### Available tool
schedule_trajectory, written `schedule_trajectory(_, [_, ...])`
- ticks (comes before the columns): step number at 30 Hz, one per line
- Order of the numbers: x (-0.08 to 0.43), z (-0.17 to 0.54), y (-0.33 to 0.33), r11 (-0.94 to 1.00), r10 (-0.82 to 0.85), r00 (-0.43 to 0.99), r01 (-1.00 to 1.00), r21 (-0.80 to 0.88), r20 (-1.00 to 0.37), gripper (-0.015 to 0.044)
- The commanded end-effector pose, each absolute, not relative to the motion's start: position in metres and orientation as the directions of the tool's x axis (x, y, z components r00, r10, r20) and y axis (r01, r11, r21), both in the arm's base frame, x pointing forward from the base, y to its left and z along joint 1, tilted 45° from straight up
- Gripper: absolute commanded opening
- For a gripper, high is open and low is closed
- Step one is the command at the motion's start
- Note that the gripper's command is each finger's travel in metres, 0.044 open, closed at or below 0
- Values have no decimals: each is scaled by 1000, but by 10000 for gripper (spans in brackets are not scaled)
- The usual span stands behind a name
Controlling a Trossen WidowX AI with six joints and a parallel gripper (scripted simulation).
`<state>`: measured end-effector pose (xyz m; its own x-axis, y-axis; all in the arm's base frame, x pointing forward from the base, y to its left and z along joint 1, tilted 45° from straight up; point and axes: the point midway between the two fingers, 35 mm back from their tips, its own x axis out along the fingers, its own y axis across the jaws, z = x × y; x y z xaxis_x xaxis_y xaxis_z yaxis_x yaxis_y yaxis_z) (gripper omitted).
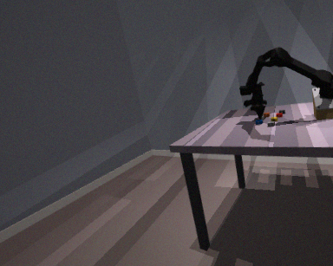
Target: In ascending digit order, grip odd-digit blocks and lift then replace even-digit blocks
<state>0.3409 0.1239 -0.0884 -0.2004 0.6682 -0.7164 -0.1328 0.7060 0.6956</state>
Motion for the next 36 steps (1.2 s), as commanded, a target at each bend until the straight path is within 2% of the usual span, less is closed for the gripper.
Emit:
schedule_trajectory(1, [341,-86,122,709,666,-199,-134,693,-719,120])
schedule_trajectory(36, [342,-89,124,706,670,-199,-128,697,-715,120])
